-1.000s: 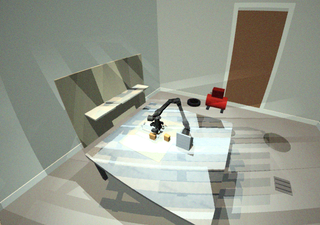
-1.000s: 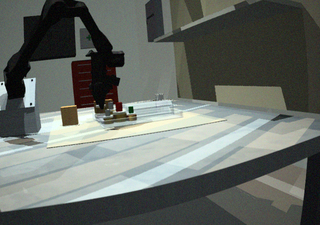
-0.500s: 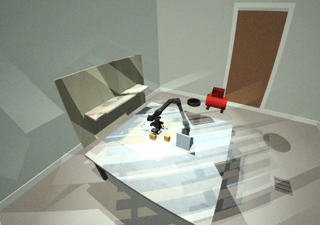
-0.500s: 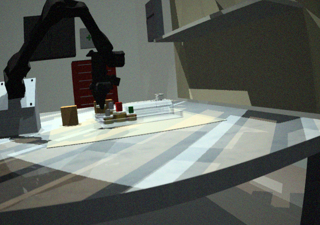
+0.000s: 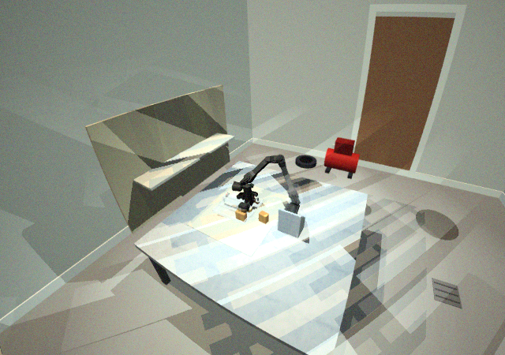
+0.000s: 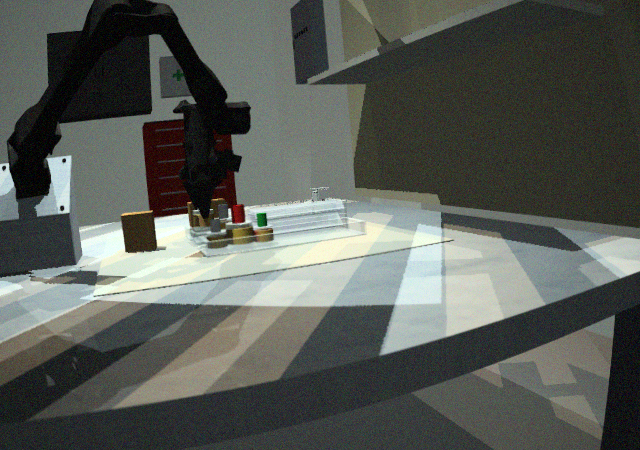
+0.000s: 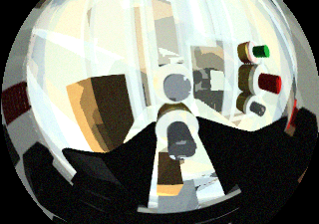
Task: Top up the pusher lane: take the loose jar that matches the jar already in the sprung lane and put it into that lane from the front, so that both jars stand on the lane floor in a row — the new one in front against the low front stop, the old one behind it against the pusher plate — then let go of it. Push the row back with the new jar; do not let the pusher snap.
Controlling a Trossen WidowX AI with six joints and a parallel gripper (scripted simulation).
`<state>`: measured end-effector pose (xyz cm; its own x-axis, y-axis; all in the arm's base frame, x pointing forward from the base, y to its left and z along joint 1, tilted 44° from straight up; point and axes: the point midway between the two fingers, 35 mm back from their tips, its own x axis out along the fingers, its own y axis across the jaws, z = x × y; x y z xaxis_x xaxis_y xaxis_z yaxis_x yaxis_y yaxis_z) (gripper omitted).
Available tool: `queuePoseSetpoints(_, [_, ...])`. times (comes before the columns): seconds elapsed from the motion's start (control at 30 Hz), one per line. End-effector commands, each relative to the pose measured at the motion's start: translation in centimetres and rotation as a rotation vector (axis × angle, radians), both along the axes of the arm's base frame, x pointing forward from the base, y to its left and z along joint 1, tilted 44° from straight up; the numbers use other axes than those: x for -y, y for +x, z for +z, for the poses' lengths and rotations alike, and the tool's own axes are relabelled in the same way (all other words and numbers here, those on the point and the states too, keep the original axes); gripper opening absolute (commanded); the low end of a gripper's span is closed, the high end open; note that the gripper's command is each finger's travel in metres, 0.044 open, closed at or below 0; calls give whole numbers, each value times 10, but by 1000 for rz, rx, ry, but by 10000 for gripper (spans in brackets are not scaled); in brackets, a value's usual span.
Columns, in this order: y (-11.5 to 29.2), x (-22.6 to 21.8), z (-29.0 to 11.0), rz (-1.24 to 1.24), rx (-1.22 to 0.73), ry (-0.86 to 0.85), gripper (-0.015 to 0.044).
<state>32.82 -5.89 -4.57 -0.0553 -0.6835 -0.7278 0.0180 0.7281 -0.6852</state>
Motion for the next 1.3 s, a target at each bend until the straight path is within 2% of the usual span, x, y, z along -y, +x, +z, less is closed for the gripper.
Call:
queuePoseSetpoints(0.0, [11, 0, 4, 6, 34, -5, 0])
queuePoseSetpoints(1.27, [13, 5, -2, 6, 34, -5, 0])
